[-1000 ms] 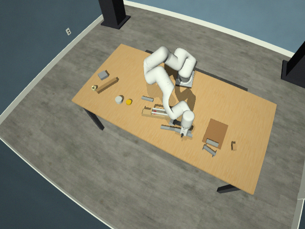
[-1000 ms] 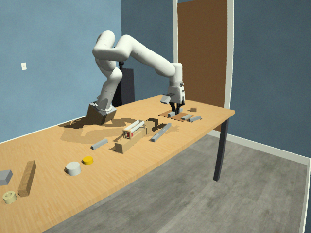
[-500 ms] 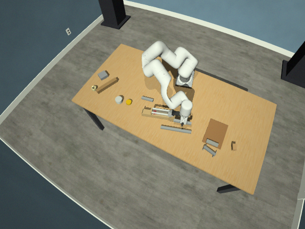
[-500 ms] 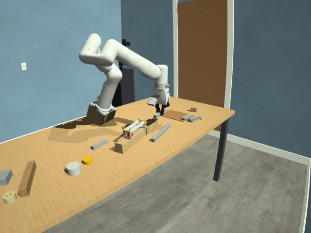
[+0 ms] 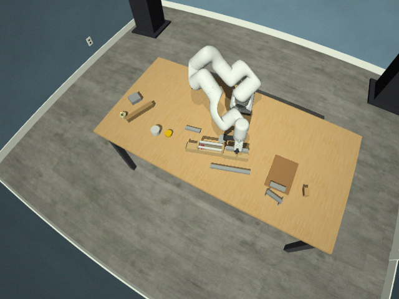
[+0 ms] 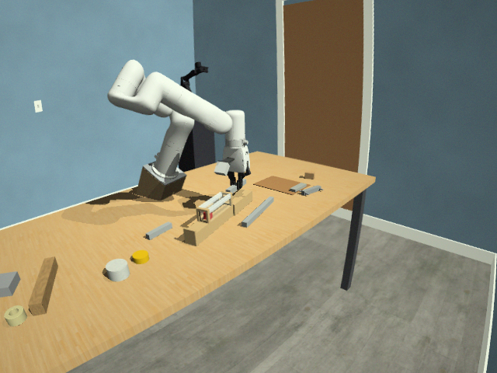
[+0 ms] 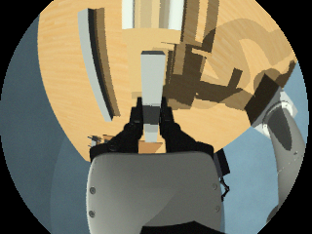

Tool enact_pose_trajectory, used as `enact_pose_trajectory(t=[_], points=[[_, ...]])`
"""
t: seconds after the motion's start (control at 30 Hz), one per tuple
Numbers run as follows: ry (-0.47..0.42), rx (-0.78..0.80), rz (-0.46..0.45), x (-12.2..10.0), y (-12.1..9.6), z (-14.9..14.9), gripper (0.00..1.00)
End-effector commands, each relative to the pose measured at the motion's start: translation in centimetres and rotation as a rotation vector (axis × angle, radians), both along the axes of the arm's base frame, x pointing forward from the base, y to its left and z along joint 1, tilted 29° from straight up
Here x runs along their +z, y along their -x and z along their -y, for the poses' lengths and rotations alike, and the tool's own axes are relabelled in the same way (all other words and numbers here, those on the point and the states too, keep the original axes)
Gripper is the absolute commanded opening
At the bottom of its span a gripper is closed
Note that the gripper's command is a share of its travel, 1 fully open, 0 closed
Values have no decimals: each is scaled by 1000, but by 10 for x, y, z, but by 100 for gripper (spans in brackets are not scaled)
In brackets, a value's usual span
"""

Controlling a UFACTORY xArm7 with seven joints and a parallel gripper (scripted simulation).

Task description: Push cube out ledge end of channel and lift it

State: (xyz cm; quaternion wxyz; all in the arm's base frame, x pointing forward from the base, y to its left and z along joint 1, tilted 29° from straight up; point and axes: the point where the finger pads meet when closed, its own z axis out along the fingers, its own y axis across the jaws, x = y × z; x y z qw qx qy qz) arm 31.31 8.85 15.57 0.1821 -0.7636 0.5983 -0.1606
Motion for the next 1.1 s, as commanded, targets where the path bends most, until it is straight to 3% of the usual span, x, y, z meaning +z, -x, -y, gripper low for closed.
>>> enact_pose_trajectory(t=[0.0,0.47,1.07], points=[[-3,1,8,-3,-4,0,0],[-3,1,8,-24,-15,-2,0],[-3,1,8,-25,-16,-2,0]])
